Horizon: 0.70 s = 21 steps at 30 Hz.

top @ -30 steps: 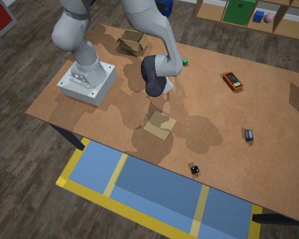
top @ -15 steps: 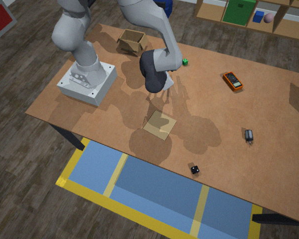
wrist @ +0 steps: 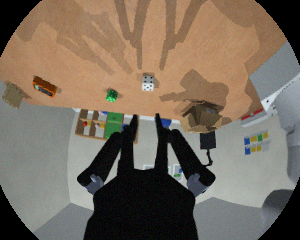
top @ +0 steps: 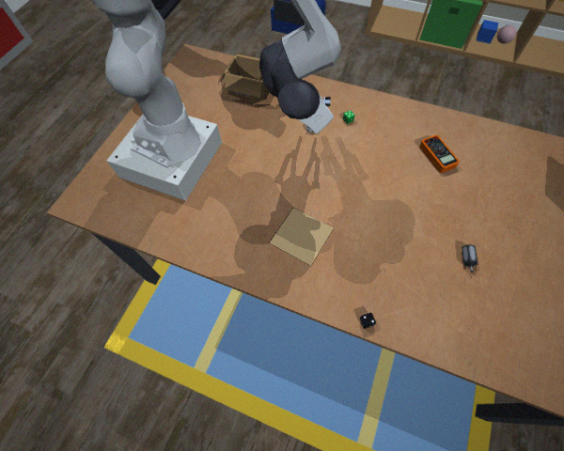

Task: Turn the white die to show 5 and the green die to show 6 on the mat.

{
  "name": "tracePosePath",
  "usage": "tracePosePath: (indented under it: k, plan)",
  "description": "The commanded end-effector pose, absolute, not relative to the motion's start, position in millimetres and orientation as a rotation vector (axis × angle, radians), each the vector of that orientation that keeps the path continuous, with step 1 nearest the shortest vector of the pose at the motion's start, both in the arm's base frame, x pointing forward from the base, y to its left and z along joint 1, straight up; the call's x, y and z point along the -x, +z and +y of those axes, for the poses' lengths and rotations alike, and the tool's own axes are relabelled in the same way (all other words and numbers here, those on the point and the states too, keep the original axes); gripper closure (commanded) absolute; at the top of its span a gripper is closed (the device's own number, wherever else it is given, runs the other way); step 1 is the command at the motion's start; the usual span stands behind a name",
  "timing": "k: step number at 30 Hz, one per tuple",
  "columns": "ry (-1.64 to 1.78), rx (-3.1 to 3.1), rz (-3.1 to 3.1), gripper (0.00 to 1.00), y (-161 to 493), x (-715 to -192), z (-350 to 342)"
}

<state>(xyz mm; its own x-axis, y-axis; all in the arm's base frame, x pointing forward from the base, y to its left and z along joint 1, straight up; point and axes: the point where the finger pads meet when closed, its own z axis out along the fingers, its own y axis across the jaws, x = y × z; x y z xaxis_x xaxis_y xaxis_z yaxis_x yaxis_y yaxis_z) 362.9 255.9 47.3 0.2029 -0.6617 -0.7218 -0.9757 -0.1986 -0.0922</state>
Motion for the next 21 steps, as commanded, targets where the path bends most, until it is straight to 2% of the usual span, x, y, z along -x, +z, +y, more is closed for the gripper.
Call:
tracePosePath:
  k: [1, 21]
  plan:
    - [0.662, 1.942, 1.712, 0.65, 38.8, -372.0, 246.5]
    - [0.436, 2.128, 1.874, 0.65, 45.6, -364.7, 260.8]
